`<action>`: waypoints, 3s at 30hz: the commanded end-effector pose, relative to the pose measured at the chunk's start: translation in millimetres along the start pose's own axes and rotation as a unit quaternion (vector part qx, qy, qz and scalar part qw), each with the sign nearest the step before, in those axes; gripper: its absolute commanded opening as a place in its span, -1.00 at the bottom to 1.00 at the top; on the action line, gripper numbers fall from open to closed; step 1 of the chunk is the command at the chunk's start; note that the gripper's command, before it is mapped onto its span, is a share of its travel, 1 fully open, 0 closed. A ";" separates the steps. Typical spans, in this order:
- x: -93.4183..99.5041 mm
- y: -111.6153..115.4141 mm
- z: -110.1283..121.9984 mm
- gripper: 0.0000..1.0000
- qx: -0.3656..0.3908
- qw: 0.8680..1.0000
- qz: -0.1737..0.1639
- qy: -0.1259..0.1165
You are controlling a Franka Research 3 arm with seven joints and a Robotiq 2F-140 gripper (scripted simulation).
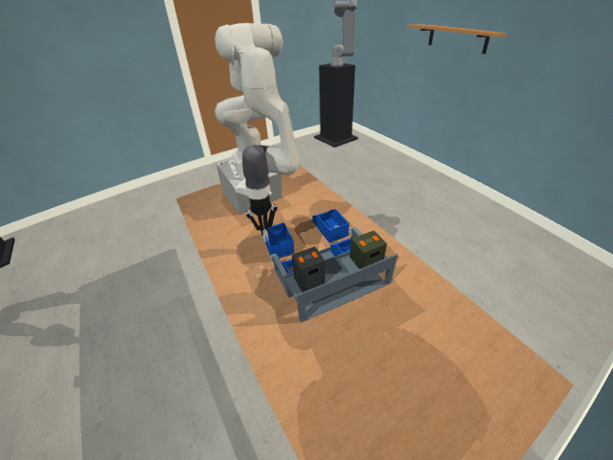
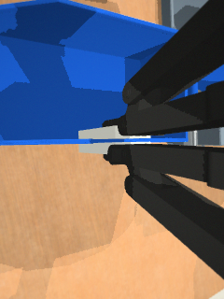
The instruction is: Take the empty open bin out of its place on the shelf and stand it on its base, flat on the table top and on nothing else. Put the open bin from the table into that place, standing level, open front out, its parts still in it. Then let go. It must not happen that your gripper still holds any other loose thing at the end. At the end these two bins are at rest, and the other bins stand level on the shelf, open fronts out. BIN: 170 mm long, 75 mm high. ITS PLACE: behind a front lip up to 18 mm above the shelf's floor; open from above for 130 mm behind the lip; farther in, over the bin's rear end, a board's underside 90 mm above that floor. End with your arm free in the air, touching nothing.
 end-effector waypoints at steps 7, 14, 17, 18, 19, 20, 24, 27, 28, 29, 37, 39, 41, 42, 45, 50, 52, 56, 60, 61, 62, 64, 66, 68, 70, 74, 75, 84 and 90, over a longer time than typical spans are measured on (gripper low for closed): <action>-4.5 2.9 -4.0 -1.00 0.026 0.999 -0.019 0.009; -4.5 2.9 -4.0 -1.00 0.026 0.999 -0.019 0.009; -4.5 2.9 -4.0 -1.00 0.026 0.999 -0.019 0.009; -4.5 2.9 -4.0 -1.00 0.026 0.999 -0.019 0.009; -4.5 2.9 -4.0 -1.00 0.026 0.999 -0.019 0.009; -4.5 2.9 -4.0 -1.00 0.026 0.999 -0.019 0.009; -4.5 3.4 -4.8 -1.00 0.026 0.999 -0.019 0.009; -4.5 4.0 -5.8 -1.00 0.026 0.999 -0.019 0.009; -4.5 4.2 -6.1 -1.00 0.026 0.999 -0.019 0.009; -4.5 4.4 -6.3 -1.00 0.026 0.999 -0.019 0.009; -4.5 4.6 -6.6 -1.00 0.026 0.999 -0.019 0.009; -4.5 4.6 -6.6 -1.00 0.026 0.999 -0.019 0.009; -4.5 4.6 -6.6 -1.00 0.026 0.999 -0.019 0.009; -4.5 4.6 -6.6 -1.00 0.026 0.999 -0.019 0.009; -4.5 4.6 -6.6 -1.00 0.026 0.999 -0.019 0.009; -4.9 4.6 -6.6 -1.00 0.026 0.999 -0.019 0.009; -5.6 4.7 -6.5 -1.00 0.026 0.999 -0.019 0.009; -8.0 4.9 -6.2 -1.00 0.026 0.999 -0.019 0.009; -10.7 5.2 -5.8 -1.00 0.026 0.999 -0.019 0.009; -11.3 5.3 -5.7 -1.00 0.026 0.999 -0.019 0.009; -11.8 5.3 -5.6 -1.00 0.026 0.999 -0.019 0.009; -12.2 5.3 -5.6 -1.00 0.026 0.999 -0.019 0.009; -12.5 5.4 -5.5 -1.00 0.026 0.999 -0.019 0.009; -12.9 5.4 -5.5 -1.00 0.026 0.999 -0.019 0.009; -12.9 5.4 -5.5 -1.00 0.026 0.999 -0.019 0.009; -12.9 5.4 -5.5 -1.00 0.026 0.999 -0.019 0.009; -12.9 5.4 -5.5 -1.00 0.026 0.999 -0.019 0.009; -12.9 5.4 -5.5 -0.69 0.026 0.999 -0.019 0.009; -12.9 5.4 -5.5 -0.69 0.026 0.999 -0.019 0.009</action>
Point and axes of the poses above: the point where the finger pads meet when closed, its own x axis back along the fingers, its own z axis across the jaws, y = z × x, the point moved 4 cm from there along x, back along the fingers, and after that the axes turned 2 degrees about -x, right-handed, at the moved point
